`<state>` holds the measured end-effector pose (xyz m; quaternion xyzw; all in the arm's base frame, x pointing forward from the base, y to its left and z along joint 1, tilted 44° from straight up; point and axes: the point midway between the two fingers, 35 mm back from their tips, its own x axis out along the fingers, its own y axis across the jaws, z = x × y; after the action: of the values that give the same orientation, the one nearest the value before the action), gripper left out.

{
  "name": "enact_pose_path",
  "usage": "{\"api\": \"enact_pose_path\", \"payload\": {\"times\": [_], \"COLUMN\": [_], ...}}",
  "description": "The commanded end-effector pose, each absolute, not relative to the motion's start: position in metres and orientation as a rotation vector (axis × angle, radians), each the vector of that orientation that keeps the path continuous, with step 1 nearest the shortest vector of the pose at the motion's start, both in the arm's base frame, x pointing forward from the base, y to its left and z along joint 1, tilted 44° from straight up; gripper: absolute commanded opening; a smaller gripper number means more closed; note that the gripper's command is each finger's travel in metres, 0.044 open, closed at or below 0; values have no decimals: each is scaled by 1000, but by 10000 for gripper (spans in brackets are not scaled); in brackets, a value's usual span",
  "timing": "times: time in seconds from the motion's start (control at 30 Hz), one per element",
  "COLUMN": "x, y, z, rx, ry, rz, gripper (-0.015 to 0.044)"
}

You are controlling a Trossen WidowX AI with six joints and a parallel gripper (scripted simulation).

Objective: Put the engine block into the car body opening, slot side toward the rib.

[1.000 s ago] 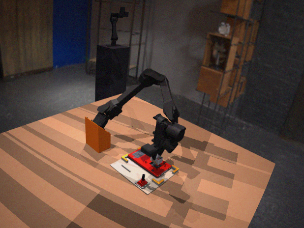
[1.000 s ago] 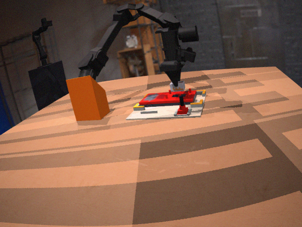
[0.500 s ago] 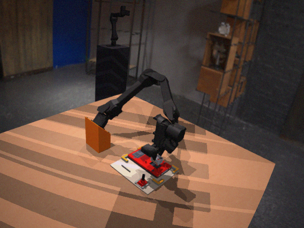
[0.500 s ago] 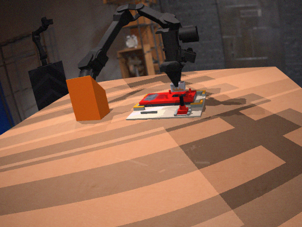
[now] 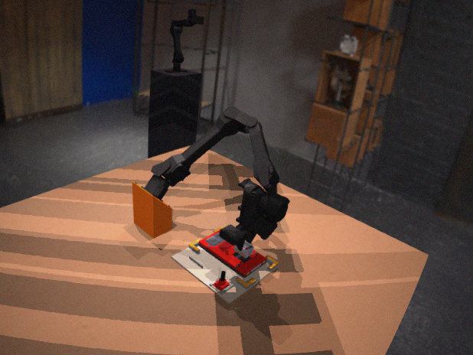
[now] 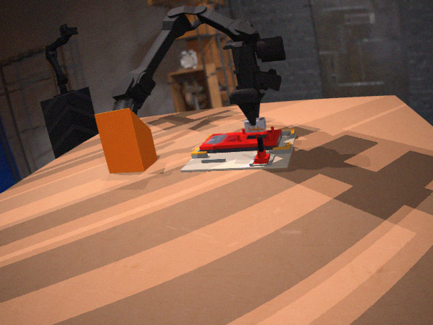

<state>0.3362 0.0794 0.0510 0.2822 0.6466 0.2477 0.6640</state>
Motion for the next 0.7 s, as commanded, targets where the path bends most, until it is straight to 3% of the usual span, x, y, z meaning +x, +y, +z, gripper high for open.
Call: {"api": "enact_pose_path", "payload": {"times": [0.0,0.67], "x": [336,336], "y": [80,82], "z": [50,48], "rx": [643,647], "ry": [1461,1463], "rz": [560,556], "gripper": [159,159]}}
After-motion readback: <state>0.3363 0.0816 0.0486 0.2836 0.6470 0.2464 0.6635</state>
